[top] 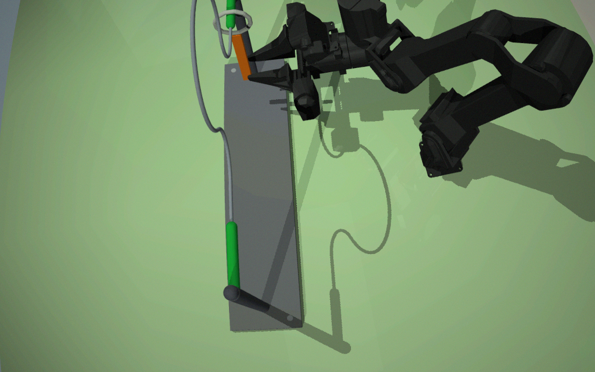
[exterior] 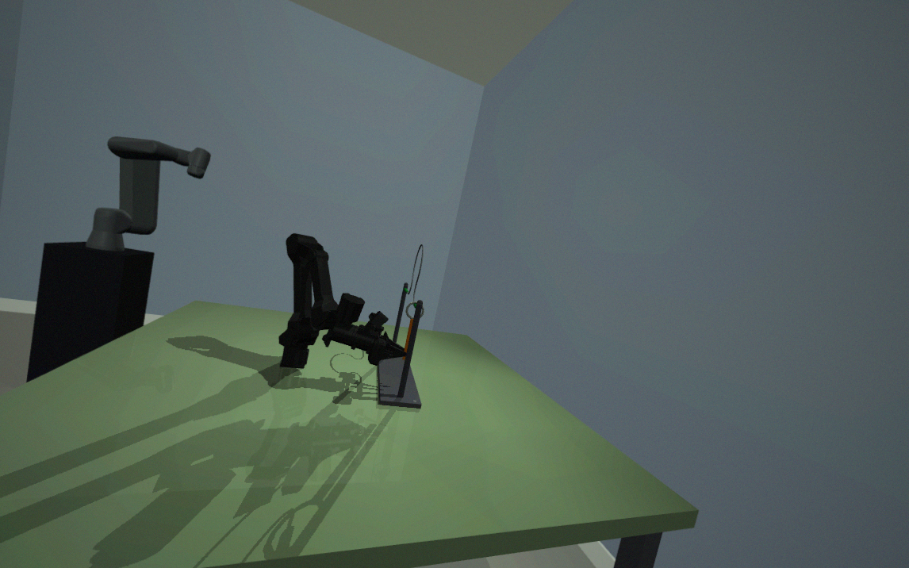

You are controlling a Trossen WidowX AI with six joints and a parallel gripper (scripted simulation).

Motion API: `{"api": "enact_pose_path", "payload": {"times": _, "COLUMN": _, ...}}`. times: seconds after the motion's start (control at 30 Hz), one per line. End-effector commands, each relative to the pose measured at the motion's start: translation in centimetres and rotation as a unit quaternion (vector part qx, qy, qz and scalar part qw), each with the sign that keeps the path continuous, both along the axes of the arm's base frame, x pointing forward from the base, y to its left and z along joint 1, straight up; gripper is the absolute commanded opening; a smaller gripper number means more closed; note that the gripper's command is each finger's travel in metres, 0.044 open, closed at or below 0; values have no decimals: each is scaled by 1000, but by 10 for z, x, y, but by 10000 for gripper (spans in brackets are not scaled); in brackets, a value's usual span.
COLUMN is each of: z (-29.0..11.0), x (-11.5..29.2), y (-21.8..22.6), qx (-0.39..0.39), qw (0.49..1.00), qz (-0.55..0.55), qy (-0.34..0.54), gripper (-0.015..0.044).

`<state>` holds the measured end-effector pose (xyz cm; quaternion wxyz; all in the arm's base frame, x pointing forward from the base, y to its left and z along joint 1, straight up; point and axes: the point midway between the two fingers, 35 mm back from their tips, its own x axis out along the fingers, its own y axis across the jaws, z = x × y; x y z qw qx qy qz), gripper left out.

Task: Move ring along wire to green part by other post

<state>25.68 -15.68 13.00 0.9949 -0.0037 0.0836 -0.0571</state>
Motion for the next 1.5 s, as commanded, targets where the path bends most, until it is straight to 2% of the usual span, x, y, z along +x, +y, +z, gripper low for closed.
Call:
{"api": "enact_pose_path", "payload": {"times": 0.0, "z": -2, "x": 8, "y": -1, "qx": 2, "qw": 1000, "qz": -1, "qy": 0, "gripper": 160}}
{"api": "enact_pose_path", "payload": {"times": 0.67, "z": -9, "x": 38, "y": -1, "qx": 3, "qw": 1000, "qz": -2, "qy": -3, "gripper": 160}}
{"api": "enact_pose_path", "payload": {"times": 1.47, "z": -9, "x": 38, "y": -1, "qx": 3, "qw": 1000, "qz": -2, "qy": -4, "gripper": 160}}
